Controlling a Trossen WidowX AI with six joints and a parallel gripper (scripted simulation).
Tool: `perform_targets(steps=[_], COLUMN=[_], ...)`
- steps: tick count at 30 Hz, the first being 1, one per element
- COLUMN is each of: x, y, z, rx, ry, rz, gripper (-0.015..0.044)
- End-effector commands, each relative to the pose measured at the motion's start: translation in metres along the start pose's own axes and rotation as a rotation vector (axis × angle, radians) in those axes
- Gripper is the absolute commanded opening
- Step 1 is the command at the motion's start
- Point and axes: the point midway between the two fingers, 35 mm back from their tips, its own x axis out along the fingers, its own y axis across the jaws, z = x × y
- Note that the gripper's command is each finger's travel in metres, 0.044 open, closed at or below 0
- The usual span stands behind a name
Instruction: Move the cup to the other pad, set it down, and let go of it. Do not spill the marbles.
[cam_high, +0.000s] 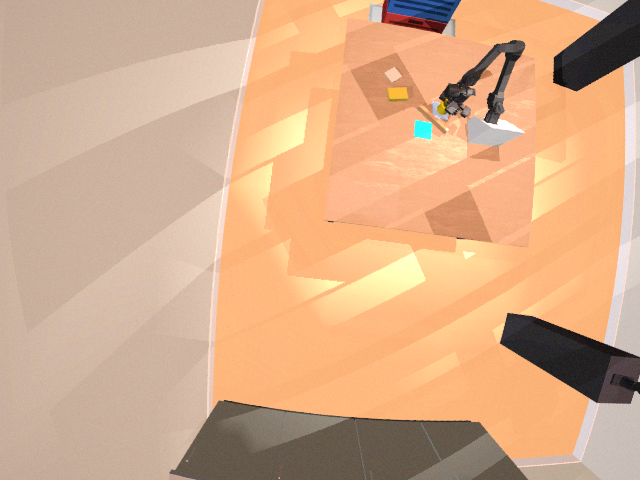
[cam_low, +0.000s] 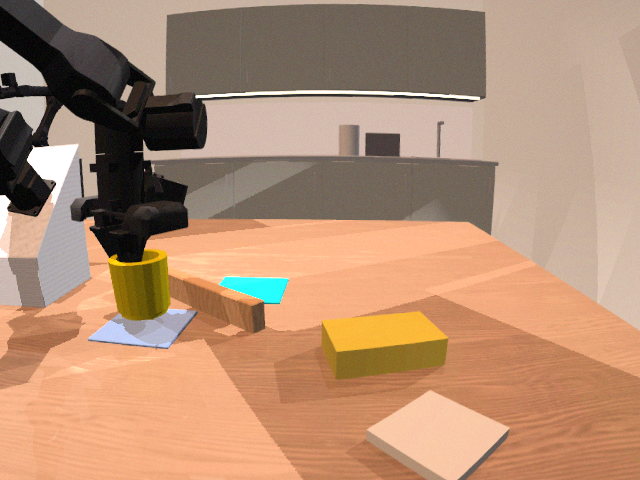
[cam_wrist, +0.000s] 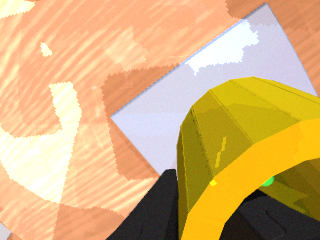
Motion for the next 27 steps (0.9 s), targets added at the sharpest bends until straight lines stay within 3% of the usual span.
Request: perform_targets(steps=[1,15,27], x=[-0.012,-0.045,-0.043], y=[-0.002,0.002,0.003], z=[0.001,0.002,0.002], rx=[0.010,0.005,-0.007], ry=[-0.008,0.001,0.010], rz=[-0.006,-0.007,-0.006], gripper=[0.0000,0.0000,0.0000])
